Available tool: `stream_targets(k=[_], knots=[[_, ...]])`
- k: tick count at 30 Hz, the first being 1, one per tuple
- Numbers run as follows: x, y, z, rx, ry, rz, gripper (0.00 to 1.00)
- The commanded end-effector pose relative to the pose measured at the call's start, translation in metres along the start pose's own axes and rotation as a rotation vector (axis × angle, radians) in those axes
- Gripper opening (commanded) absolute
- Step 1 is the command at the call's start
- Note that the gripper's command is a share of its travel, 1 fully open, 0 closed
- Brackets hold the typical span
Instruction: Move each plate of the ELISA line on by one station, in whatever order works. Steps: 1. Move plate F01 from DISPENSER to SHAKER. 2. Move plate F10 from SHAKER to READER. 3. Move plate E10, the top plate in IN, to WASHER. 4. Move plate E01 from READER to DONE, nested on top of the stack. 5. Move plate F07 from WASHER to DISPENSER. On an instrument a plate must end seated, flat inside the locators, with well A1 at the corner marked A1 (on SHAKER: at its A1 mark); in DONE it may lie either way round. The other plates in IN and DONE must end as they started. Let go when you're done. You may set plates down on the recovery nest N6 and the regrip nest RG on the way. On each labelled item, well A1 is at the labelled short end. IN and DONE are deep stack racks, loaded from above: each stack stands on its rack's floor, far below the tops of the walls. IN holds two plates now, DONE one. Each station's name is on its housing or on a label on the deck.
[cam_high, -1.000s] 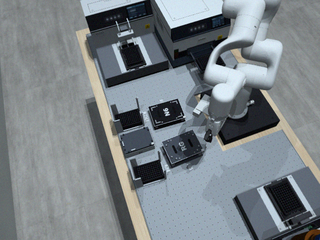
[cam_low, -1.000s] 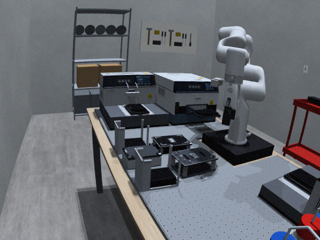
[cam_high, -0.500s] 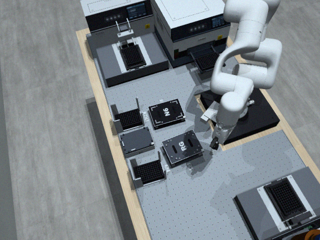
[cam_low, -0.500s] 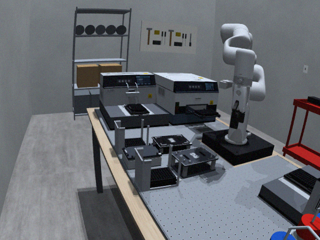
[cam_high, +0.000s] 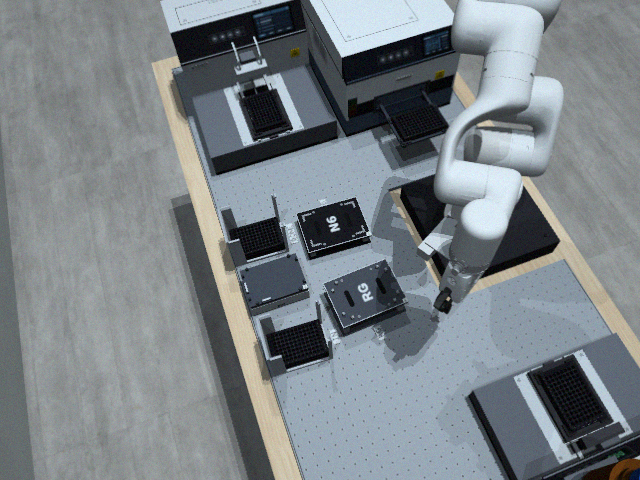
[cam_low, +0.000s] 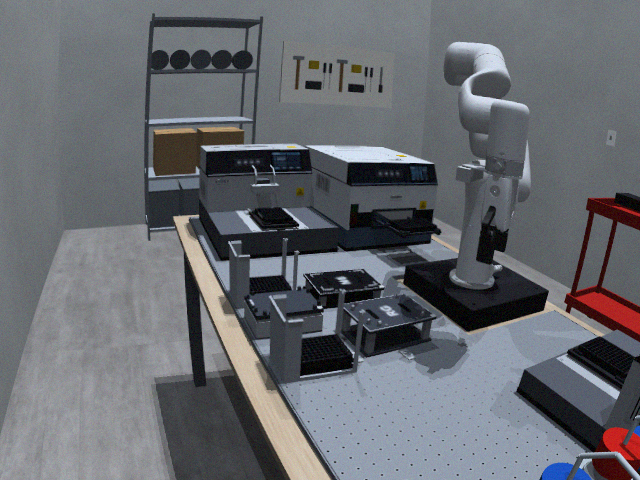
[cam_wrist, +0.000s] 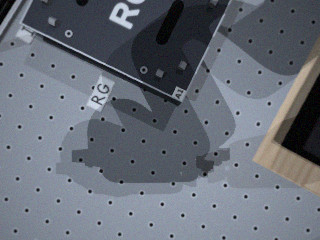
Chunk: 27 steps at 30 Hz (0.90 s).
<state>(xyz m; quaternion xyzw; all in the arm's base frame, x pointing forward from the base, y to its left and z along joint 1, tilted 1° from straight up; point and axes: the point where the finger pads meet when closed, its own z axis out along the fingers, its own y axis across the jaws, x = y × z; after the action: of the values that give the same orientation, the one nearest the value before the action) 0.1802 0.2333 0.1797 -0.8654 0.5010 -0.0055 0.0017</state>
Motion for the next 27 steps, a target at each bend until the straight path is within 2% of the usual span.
stream_targets(k=[1, 15, 18, 27], knots=[[-0.014, 0.006, -0.001, 0.005, 0.001, 0.041, 1.00], [-0.047, 0.027, -0.001, 0.004, 0.000, 0.041, 1.00], [-0.054, 0.034, -0.001, 0.004, 0.000, 0.134, 1.00], [-0.072, 0.048, -0.001, 0.004, 0.000, 0.134, 1.00]])
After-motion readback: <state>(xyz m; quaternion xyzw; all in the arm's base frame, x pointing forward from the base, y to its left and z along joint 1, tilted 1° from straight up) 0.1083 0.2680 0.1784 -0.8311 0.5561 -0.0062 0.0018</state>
